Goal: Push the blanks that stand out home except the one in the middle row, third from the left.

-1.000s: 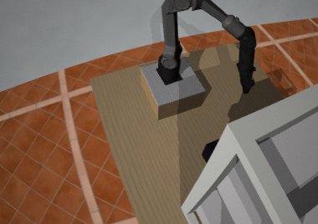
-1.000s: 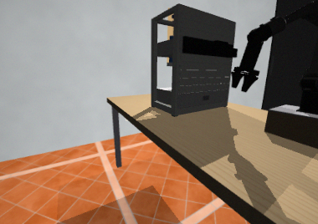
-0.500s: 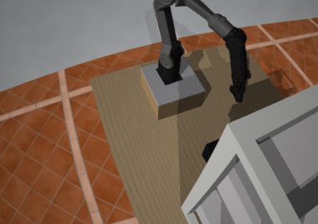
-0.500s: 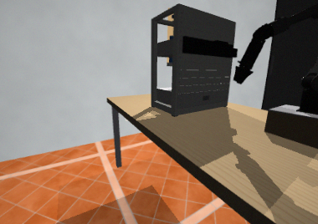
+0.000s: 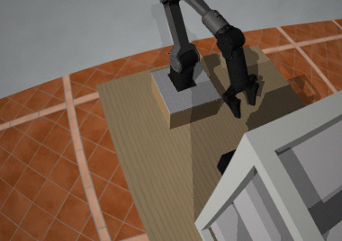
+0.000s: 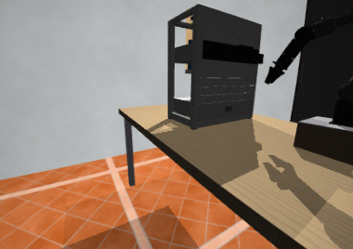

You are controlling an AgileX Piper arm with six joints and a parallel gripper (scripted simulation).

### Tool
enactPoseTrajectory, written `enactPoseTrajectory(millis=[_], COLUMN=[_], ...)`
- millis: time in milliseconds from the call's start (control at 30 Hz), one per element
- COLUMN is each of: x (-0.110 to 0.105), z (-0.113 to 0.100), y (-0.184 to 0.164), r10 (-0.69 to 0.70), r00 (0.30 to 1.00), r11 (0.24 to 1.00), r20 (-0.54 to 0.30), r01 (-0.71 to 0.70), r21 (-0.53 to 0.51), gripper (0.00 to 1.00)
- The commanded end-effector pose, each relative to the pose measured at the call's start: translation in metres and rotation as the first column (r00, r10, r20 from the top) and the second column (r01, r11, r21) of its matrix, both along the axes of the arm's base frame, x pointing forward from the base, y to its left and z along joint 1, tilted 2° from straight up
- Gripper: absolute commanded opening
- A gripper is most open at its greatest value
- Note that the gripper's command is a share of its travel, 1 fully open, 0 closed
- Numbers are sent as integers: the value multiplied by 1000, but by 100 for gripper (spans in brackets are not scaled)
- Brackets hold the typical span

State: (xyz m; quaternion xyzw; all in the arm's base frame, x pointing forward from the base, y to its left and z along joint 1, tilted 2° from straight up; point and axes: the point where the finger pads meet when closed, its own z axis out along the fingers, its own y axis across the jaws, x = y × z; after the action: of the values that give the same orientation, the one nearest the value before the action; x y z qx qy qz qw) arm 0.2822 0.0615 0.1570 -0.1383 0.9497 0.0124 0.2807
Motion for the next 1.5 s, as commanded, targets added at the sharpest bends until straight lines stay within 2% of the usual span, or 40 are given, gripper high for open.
enactPoseTrajectory(millis=[0, 133, 500, 1067, 1333, 1467], x=[1, 1, -2, -2, 1, 3], z=[5, 13, 22, 24, 28, 33], y=[-13, -33, -59, -64, -72, -81], r10=[-55, -146, -257, -270, -272, -272], r00=[998, 987, 961, 955, 949, 941], r11=[998, 988, 965, 962, 962, 962], r20=[25, 62, 106, 121, 157, 201], r01=[55, 144, 249, 262, 266, 270], r21=[20, 48, 83, 82, 61, 35], gripper=[100, 100, 100, 100, 100, 100])
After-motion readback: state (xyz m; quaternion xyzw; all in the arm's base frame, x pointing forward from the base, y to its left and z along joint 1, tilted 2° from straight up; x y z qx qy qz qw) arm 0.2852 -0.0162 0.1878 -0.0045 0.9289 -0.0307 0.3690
